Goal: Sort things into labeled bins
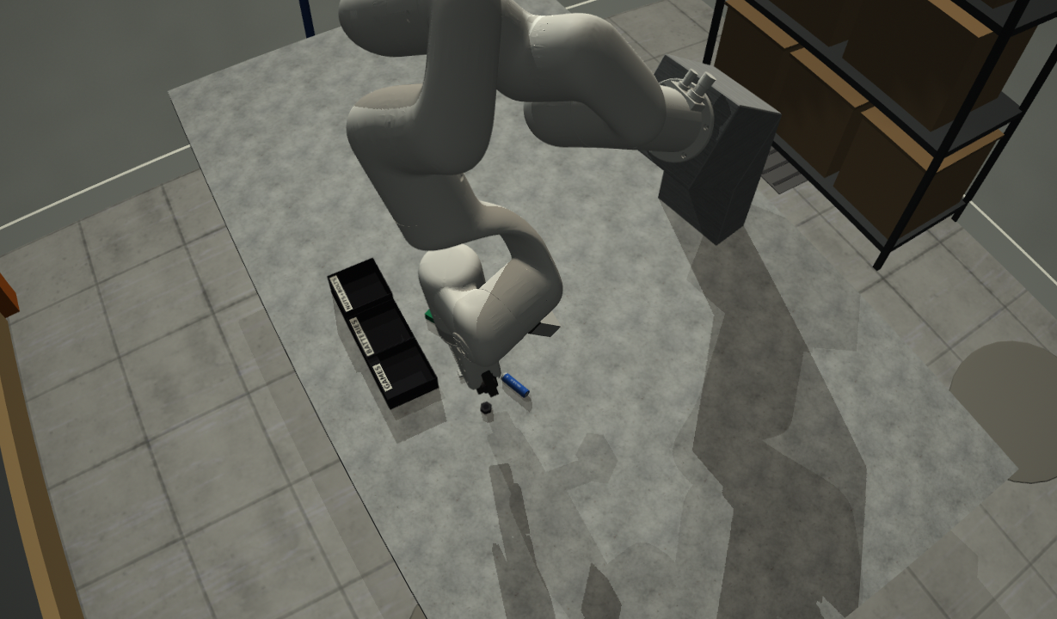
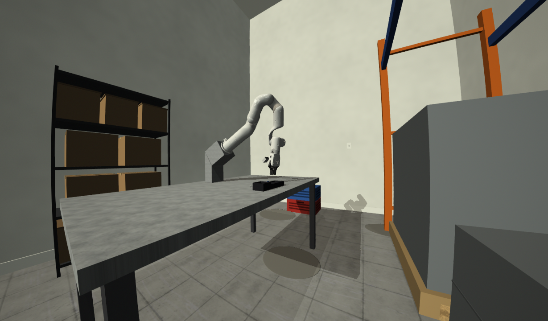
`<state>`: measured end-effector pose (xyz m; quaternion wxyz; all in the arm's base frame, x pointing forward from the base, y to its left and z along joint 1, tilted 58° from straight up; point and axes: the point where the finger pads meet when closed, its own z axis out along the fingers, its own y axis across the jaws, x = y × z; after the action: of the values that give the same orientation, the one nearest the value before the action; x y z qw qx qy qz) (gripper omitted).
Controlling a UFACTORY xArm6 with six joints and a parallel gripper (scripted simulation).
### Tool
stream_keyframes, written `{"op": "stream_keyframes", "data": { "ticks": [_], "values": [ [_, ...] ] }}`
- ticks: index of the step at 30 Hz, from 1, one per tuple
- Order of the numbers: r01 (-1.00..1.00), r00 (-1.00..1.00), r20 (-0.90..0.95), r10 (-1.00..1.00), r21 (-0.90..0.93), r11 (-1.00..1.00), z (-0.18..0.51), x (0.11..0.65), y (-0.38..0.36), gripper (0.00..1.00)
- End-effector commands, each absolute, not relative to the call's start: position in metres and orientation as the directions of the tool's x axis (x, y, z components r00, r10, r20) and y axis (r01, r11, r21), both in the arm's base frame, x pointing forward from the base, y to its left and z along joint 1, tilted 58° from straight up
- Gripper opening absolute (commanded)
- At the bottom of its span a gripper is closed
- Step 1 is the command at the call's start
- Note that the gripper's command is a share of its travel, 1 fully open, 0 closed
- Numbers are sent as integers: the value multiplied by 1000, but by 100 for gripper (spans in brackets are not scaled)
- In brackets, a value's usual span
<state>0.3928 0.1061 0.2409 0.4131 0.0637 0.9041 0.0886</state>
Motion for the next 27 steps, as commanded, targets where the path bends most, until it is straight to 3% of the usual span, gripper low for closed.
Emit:
{"op": "stream_keyframes", "data": {
  "ticks": [1, 27],
  "values": [
    [28, -544, -812, 212, 235, 972, 246, 392, 122, 30],
    [28, -544, -812, 212, 235, 972, 245, 392, 118, 30]
  ]
}}
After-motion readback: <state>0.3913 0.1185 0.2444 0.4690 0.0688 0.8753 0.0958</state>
